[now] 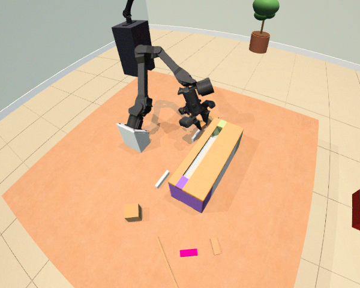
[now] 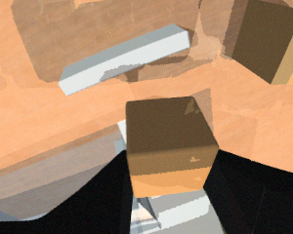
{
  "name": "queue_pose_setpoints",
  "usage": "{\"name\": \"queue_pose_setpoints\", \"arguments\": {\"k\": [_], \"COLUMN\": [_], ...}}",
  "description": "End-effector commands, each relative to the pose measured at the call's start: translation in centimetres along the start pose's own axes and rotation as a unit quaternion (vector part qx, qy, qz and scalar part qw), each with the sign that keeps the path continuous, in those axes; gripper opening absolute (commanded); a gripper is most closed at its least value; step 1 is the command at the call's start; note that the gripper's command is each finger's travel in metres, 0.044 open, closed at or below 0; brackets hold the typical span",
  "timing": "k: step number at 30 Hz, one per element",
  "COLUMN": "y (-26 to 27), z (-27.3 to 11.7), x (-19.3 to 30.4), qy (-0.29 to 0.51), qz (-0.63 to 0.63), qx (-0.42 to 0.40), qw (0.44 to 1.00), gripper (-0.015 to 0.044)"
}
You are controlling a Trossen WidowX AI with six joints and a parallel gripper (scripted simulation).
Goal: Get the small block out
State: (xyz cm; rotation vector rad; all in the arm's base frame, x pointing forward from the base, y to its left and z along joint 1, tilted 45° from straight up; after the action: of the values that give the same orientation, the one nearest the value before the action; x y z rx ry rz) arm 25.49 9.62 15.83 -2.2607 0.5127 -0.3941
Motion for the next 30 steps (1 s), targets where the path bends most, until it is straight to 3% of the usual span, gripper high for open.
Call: {"name": "queue_pose_setpoints", "arguments": {"k": [1,15,30], "y": [0.3,1.5,2.7], "z": [-0.4,-1.3,-2.4], "x": [0.2,0.5,0.7], "qy": [-0.004,-0.016,-0.024], "qz": [0.089,0.373,0.643], "qx": [-0.001,-0.011,-0.022], "qw": [0.996,0.928,0.765], "gripper": [0.0,0.0,0.0]}}
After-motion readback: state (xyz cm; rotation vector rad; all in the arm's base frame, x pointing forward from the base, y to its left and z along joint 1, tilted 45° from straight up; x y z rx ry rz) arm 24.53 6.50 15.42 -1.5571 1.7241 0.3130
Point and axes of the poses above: the point midway between the two fingers, 35 mm back from their tips, its own z axis out along the fingers, its own y axis across the jaws, x = y × z, the point moved 4 cm from there along -z, back along the fingers, and after that the axes turned 4 degrees about -z, right-handed, at the moved point
